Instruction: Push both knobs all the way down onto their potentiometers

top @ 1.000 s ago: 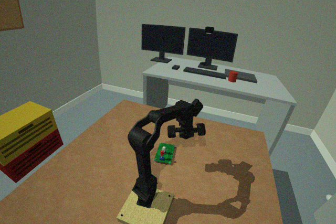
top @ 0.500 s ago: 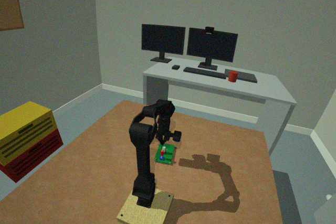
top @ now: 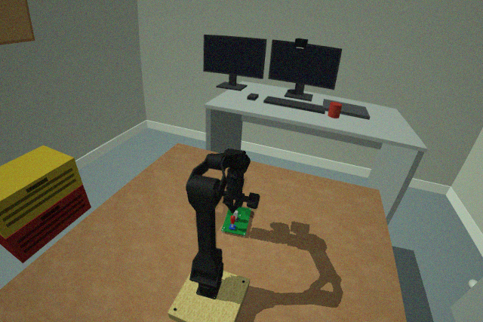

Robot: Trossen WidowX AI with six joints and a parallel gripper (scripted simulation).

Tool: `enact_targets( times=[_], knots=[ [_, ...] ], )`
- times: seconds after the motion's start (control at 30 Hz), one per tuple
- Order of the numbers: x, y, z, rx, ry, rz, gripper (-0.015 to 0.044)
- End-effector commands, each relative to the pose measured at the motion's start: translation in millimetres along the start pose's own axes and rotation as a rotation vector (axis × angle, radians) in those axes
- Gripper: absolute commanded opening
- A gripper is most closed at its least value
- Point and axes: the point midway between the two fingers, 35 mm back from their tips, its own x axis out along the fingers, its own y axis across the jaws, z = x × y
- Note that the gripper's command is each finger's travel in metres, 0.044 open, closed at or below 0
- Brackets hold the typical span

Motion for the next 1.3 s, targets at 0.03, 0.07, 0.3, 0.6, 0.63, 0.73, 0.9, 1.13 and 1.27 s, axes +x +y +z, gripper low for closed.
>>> enact_targets(
  times=[0.03, 0.07, 0.3, 0.6, 0.63, 0.73, 0.9, 1.13, 1.27],
  knots=[
    [8, -1, -1, 0.004, 0.005, -0.006, 0.0000],
    [10, -1, -1, 0.004, 0.005, -0.006, 0.0000],
    [19, -1, -1, 0.004, 0.005, -0.006, 0.0000],
    [18, -1, -1, 0.004, 0.005, -0.006, 0.0000],
    [19, -1, -1, 0.004, 0.005, -0.006, 0.0000],
    [19, -1, -1, 0.004, 0.005, -0.006, 0.0000],
    [21, -1, -1, 0.004, 0.005, -0.006, 0.0000],
    [23, -1, -1, 0.004, 0.005, -0.006, 0.0000],
    [24, -1, -1, 0.004, 0.005, -0.006, 0.0000]
  ],
)
